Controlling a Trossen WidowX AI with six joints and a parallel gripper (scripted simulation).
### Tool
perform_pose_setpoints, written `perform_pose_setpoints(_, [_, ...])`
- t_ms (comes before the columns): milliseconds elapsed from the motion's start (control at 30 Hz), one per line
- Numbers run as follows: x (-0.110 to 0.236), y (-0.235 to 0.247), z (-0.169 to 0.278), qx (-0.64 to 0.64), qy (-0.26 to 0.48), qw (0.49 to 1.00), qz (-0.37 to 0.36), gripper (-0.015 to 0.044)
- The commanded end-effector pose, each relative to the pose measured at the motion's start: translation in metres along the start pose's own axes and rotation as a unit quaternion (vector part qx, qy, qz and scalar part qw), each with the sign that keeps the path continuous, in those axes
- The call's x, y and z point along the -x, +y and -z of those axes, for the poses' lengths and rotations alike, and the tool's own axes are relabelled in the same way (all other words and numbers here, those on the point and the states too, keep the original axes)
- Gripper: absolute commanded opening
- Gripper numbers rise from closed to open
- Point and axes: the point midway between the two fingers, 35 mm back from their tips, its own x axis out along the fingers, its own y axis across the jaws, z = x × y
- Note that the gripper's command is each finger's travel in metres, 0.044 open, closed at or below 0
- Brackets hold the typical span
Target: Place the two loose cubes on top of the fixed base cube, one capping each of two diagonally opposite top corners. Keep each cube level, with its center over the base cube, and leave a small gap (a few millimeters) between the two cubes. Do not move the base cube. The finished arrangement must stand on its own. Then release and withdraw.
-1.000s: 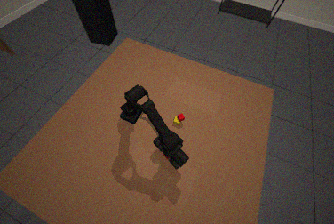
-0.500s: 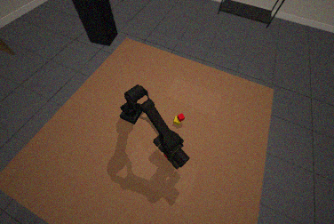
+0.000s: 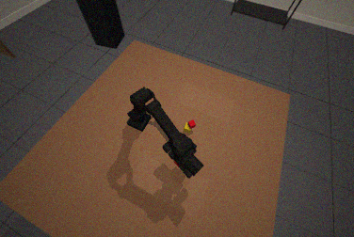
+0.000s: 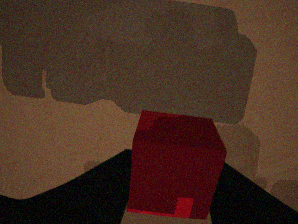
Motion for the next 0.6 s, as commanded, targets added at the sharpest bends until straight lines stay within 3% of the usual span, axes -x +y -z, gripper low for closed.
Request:
perform_pose_setpoints(0, [0.017, 0.000, 0.000, 0.002, 0.000, 1.000, 0.003, 0.0105])
perform_pose_setpoints(333, [0.048, 0.004, 0.000, 0.002, 0.000, 1.000, 0.003, 0.0105])
perform_pose_setpoints(567, [0.050, 0.007, -0.008, -0.004, 0.000, 1.000, 0.003, 0.0105])
